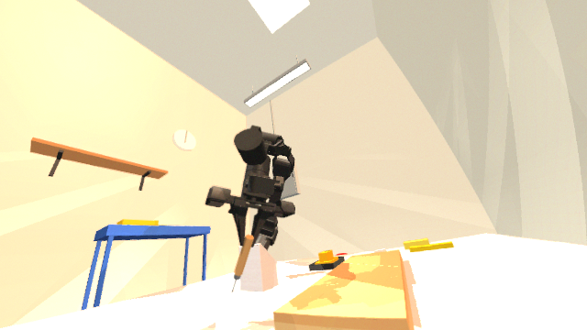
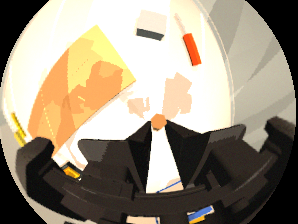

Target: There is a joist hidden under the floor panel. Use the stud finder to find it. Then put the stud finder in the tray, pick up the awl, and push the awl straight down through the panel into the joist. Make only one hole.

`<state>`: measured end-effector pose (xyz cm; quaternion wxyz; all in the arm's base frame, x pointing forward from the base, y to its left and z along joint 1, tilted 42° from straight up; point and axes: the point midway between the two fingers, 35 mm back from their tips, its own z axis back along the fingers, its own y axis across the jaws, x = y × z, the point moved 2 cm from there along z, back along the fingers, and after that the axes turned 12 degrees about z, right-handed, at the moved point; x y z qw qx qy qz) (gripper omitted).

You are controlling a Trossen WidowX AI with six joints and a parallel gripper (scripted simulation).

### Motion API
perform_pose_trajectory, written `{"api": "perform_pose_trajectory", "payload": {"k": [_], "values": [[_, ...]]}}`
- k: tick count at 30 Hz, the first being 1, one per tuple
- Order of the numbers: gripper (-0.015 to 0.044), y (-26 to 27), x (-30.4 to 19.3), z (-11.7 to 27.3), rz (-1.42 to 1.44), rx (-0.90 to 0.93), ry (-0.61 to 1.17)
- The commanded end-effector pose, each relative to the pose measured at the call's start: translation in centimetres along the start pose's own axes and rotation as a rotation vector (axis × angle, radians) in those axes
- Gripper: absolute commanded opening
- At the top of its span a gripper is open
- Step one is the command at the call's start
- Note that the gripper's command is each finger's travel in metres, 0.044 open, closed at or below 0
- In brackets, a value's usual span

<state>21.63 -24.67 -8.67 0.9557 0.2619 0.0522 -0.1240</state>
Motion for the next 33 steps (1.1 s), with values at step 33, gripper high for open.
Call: {"api": "perform_pose_trajectory", "payload": {"k": [33], "values": [[0.0,1.2,-4.5,4.9,-0.474,-0.604,-0.34]]}}
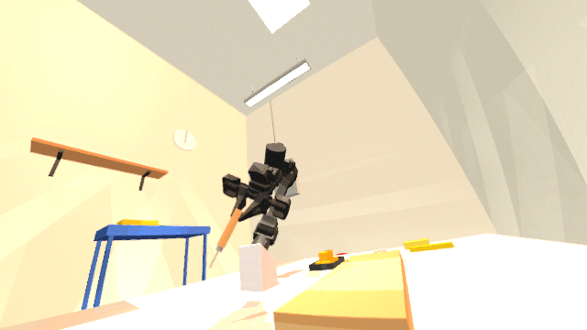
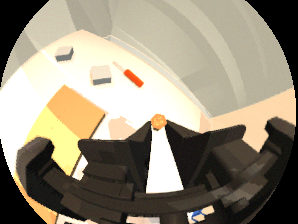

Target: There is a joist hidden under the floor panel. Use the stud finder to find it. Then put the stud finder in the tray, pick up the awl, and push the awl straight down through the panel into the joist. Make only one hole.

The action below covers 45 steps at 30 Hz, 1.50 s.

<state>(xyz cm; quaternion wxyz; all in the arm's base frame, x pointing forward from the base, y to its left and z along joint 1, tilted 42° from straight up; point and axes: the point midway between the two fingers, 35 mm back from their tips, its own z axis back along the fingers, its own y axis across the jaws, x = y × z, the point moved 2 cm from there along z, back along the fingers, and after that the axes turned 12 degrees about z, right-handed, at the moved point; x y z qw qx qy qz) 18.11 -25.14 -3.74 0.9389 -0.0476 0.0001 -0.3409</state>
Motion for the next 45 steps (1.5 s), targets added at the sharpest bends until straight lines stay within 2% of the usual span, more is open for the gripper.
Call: {"api": "perform_pose_trajectory", "payload": {"k": [1,26,27,45], "values": [[0.0,-0.4,-0.3,0.8,-0.062,-0.053,-0.055],[0.0,-2.4,-4.3,4.9,-0.535,-0.288,-0.473],[0.0,-2.1,-3.8,4.3,-0.474,-0.264,-0.415],[0.0,4.0,1.9,3.7,0.013,0.194,-0.296]]}}
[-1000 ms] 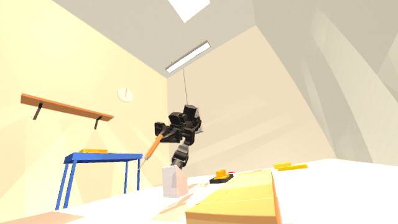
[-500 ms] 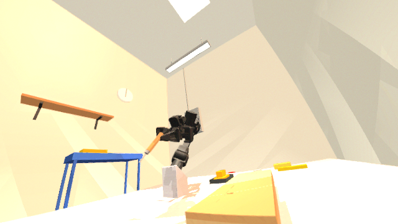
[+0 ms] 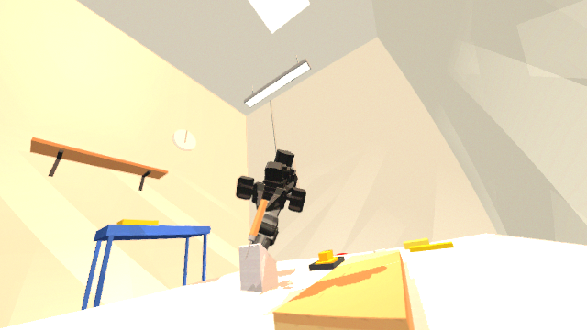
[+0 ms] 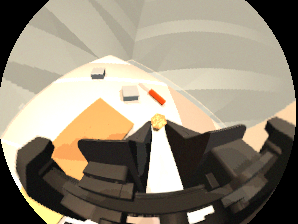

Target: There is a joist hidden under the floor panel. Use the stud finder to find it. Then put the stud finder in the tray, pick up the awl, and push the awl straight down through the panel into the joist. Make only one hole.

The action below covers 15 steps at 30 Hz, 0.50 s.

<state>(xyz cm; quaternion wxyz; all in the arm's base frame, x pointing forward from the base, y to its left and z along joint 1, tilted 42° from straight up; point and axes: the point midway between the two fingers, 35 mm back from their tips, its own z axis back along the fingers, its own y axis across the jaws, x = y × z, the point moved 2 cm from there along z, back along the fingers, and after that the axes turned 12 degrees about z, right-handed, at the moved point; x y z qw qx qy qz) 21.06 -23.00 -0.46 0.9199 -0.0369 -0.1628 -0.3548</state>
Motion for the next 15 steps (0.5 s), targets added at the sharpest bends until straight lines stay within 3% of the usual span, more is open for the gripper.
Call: {"api": "perform_pose_trajectory", "payload": {"k": [1,15], "values": [[0.0,1.2,1.1,-0.4,0.078,0.104,0.012],[0.0,6.0,4.5,-0.5,0.328,0.526,-0.008]]}}
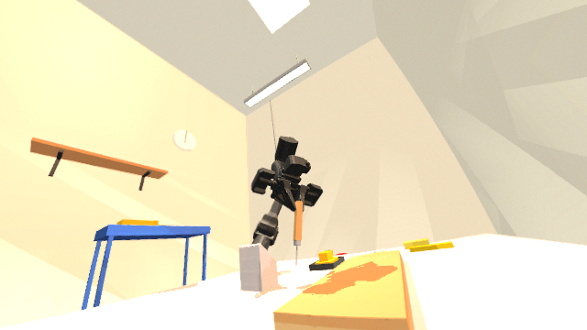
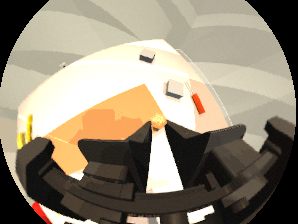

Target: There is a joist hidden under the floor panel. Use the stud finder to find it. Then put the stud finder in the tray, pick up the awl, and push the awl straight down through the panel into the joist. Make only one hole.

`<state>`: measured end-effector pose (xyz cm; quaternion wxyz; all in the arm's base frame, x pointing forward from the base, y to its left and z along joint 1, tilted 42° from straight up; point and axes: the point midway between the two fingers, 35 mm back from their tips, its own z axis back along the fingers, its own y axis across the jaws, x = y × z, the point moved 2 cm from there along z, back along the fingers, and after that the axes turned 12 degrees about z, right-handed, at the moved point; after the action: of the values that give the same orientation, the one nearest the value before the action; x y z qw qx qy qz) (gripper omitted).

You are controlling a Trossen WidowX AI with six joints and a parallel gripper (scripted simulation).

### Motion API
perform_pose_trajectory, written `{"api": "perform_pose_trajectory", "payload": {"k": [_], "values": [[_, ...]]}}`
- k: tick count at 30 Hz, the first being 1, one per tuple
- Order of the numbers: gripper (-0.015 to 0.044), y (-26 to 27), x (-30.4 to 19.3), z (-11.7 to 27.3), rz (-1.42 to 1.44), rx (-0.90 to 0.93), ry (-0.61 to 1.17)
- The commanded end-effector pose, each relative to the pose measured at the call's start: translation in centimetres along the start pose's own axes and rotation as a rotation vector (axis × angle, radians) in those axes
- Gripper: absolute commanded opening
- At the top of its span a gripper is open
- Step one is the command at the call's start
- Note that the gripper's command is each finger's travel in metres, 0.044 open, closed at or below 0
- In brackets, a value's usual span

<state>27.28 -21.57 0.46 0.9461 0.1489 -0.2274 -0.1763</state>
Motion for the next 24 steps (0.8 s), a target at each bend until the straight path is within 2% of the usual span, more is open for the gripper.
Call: {"api": "perform_pose_trajectory", "payload": {"k": [1,12,24], "values": [[0.0,0.7,1.3,-0.3,0.064,0.1,-0.024],[0.0,2.9,4.8,-0.5,0.226,0.396,-0.145],[0.0,3.1,4.9,-0.7,0.235,0.412,-0.155]]}}
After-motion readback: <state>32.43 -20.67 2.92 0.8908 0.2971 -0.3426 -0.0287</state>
